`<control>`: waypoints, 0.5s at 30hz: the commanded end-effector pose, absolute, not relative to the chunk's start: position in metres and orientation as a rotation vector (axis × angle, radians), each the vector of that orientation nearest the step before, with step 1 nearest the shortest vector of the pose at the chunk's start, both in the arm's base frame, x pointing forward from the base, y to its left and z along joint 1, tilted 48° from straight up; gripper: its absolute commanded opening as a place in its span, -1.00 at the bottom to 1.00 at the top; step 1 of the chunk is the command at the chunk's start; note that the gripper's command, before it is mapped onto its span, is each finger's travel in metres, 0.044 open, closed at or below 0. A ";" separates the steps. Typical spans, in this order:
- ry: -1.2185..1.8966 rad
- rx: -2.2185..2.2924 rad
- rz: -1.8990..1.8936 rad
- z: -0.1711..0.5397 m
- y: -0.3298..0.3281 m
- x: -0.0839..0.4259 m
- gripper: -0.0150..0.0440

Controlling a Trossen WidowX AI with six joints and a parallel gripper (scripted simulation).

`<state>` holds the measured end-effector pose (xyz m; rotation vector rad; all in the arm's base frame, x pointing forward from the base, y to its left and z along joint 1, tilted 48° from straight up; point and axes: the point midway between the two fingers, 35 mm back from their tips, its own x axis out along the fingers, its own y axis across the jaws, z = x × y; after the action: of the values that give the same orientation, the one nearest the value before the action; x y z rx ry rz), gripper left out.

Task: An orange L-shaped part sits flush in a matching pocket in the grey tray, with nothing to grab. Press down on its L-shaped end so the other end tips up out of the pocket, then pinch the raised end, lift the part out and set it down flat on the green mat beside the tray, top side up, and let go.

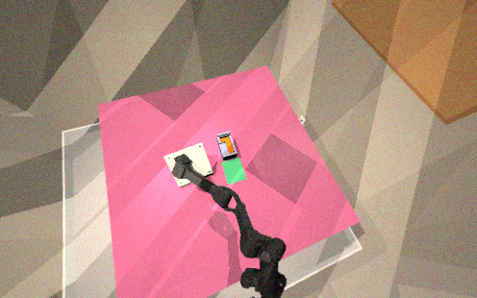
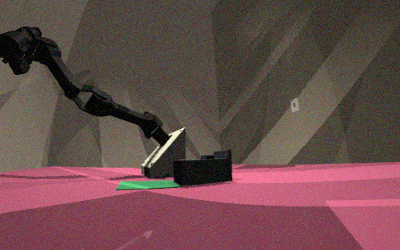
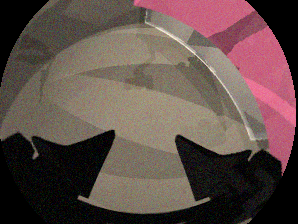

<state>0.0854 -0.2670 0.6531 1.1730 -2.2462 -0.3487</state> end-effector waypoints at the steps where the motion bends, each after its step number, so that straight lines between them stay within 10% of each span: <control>1: -2.250 1.176 -0.311 0.656 -0.264 0.083 0.78; 8: -2.301 1.041 0.139 0.697 -0.207 0.012 0.15; 15: -2.272 0.843 0.600 0.723 -0.116 -0.055 0.12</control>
<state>-0.0237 -0.1626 0.7125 0.9432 -2.2992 0.3669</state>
